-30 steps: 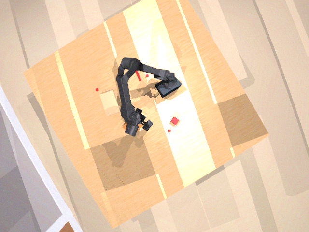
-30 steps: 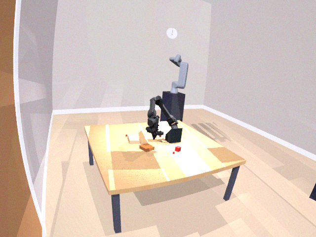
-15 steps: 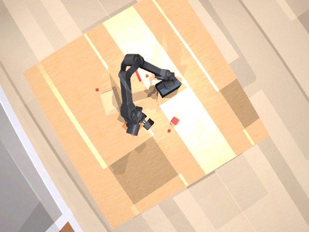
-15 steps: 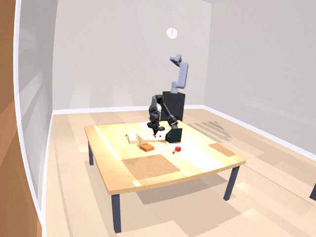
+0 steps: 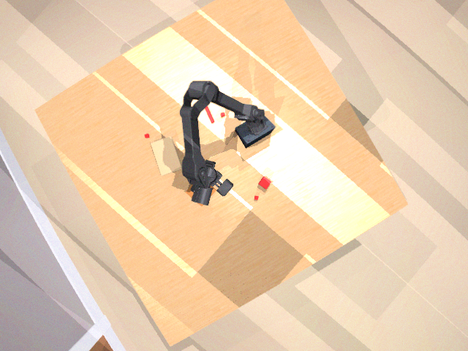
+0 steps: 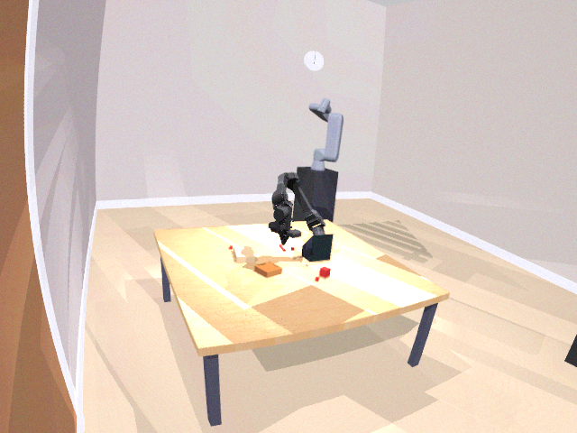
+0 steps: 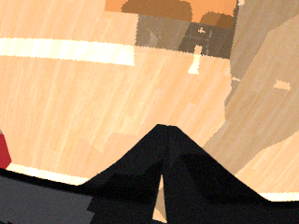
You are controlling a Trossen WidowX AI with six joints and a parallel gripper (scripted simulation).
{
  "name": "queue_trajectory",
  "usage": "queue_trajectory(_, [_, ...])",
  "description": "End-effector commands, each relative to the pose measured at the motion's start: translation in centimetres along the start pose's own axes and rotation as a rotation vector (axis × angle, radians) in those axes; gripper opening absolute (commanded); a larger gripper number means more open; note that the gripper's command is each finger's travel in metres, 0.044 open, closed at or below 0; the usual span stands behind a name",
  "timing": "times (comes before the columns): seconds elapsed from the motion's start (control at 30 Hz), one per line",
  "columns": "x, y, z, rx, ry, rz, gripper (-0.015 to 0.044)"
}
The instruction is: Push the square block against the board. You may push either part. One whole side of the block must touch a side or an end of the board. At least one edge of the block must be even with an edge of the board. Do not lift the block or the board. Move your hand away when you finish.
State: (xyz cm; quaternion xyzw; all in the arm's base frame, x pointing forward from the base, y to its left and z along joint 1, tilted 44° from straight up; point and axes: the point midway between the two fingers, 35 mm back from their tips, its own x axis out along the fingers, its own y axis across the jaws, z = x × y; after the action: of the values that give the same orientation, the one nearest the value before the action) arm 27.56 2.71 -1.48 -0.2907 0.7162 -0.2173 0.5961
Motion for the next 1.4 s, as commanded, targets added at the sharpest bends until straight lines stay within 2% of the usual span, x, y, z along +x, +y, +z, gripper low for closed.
queue_trajectory(0.0, [0.0,0.0,-0.1,0.004,0.003,0.004,0.0000])
queue_trajectory(0.6, [0.0,0.1,0.2,-0.023,0.000,0.000,0.0000])
queue_trajectory(1.37, [2.4,3.6,7.3,-0.815,-0.004,0.002,0.0000])
